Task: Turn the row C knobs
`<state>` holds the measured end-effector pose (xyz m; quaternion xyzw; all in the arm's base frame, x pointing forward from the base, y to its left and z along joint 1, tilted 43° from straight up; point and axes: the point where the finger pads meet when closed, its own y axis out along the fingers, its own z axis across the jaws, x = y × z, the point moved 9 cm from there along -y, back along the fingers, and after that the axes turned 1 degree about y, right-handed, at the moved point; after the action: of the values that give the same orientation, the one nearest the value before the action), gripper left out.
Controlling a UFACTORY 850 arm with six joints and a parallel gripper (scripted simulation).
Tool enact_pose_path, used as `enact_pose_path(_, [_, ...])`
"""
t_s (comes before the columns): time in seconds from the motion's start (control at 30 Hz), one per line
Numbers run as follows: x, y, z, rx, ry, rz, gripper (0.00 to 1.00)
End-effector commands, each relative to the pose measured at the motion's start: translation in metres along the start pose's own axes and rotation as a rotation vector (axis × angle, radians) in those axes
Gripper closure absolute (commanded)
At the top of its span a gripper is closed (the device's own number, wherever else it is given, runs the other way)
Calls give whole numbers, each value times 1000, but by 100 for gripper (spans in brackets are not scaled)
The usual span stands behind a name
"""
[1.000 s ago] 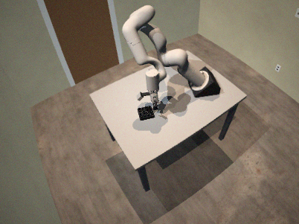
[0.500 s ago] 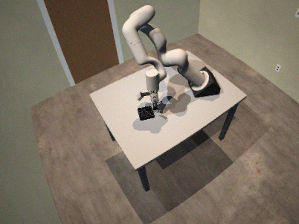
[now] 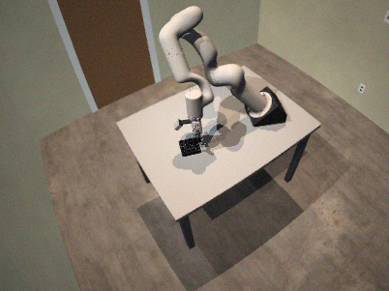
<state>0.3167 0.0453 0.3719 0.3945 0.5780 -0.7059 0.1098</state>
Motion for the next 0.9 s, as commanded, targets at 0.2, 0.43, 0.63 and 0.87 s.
enact_pose_path(0.2, [-40,-13,4,-2,-8,-5,81])
enact_pose_path(0.43, [-40,-13,4,-2,-8,-5,81])
enact_pose_path(0.63, [-40,-13,4,-2,-8,-5,81])
enact_pose_path(0.87, [-40,-13,4,-2,-8,-5,81])
